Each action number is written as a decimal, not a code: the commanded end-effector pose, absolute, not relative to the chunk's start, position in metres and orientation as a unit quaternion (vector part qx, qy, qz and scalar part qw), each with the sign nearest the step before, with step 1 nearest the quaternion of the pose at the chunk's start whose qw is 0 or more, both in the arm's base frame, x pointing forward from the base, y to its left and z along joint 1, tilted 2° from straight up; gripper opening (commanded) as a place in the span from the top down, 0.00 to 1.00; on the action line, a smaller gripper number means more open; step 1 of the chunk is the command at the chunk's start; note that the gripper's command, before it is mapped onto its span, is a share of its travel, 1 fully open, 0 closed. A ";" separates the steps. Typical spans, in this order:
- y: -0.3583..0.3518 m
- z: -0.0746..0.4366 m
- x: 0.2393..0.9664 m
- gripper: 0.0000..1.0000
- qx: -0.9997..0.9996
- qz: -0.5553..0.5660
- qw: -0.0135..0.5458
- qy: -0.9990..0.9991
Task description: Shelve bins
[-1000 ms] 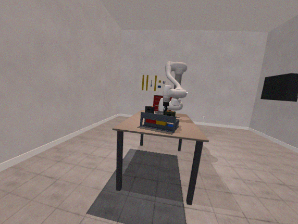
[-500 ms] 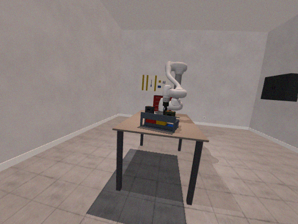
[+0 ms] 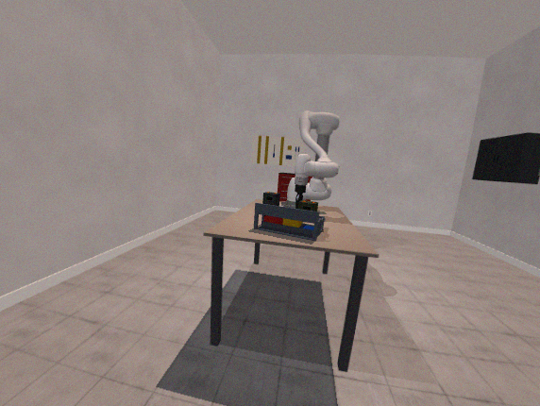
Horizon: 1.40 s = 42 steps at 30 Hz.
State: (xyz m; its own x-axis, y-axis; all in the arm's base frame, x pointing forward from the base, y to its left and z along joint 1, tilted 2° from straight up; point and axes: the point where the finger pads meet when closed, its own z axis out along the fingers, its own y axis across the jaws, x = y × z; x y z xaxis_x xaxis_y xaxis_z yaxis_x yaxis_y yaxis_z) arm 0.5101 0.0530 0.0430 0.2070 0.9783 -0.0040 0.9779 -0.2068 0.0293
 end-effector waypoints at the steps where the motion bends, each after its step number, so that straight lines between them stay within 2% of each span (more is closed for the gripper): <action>1: 0.053 0.043 0.510 0.90 0.777 0.008 0.013 0.630; 42: 0.052 0.043 0.515 0.90 0.777 0.008 0.013 0.630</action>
State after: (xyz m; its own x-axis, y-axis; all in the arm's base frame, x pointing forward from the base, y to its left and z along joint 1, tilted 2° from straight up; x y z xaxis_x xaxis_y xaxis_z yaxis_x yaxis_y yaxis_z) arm 0.5148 0.0520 0.0431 0.2070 0.9783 -0.0040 0.9779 -0.2068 0.0292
